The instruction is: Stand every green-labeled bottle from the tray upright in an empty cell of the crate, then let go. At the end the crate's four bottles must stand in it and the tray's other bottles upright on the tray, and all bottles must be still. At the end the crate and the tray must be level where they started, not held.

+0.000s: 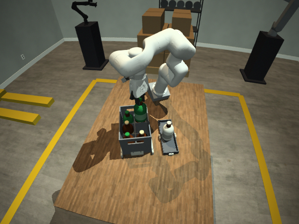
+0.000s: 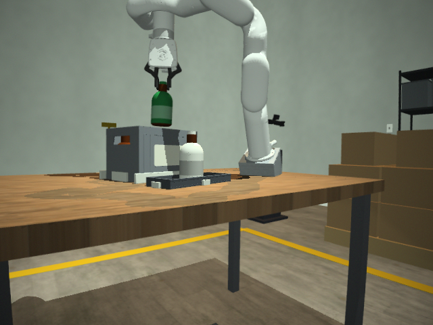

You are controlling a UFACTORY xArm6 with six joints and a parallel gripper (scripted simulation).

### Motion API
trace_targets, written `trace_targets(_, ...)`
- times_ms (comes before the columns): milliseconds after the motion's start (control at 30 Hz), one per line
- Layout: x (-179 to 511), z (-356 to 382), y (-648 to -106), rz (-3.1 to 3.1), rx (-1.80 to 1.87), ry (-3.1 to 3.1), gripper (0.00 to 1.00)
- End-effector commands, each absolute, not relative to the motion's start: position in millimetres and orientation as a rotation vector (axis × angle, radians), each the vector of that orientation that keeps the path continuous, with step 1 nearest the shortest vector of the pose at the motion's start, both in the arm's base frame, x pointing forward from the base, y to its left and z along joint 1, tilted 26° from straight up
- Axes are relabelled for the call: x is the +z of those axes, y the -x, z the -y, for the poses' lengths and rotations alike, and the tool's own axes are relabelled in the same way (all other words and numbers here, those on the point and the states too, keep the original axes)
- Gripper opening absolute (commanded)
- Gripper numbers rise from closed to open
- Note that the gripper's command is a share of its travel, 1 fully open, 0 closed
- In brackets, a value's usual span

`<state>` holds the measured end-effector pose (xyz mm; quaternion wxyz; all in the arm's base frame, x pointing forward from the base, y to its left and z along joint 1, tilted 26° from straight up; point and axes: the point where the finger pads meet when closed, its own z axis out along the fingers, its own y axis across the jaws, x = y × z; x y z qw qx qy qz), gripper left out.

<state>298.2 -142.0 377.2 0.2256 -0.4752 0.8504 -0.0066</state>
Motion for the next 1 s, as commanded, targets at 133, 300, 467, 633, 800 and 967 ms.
trace_targets(133, 377.4, 142.1, -298.6, -2.344, -0.022, 1.310, 0.00)
trace_targets(300, 376.3, 141.8, -299.1, -2.344, -0.022, 1.310, 0.00)
trace_targets(467, 373.3, 141.2, -300.4, -2.344, -0.022, 1.310, 0.00)
trace_targets(633, 369.1, 140.3, -302.2, -2.344, -0.022, 1.310, 0.00)
trace_targets(800, 364.0, 139.2, -304.5, -2.344, -0.022, 1.310, 0.00)
trace_targets(967, 360.7, 138.5, -305.9, -2.344, -0.022, 1.310, 0.00)
